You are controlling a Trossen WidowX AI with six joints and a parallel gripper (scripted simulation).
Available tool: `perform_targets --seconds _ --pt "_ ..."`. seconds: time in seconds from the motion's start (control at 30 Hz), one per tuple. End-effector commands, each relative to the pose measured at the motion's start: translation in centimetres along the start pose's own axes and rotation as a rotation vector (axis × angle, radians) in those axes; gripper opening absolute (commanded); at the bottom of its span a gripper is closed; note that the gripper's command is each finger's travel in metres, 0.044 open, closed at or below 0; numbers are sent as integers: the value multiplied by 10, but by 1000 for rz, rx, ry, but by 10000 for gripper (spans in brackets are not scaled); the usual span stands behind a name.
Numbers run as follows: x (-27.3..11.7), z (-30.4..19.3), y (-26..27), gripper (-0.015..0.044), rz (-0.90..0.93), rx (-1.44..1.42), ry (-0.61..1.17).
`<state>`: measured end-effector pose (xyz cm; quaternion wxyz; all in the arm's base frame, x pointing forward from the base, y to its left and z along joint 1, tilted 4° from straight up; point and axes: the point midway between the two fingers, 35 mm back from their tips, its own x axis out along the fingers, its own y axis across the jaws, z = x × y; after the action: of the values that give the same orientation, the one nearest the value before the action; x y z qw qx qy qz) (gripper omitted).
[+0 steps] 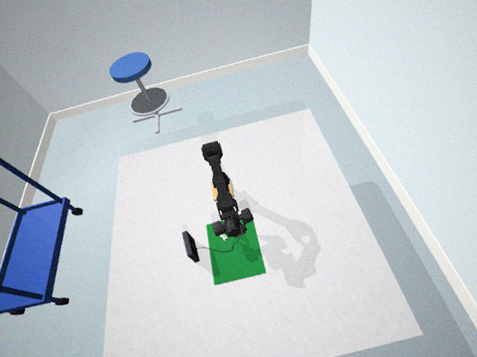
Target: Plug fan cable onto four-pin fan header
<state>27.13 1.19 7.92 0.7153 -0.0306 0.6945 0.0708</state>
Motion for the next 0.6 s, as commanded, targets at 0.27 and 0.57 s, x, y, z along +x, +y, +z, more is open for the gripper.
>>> perform_targets --seconds 0.27,0.57 --pt "22 -2 1 440 7 5 12" --pt "37 -3 1 440 7 5 12"
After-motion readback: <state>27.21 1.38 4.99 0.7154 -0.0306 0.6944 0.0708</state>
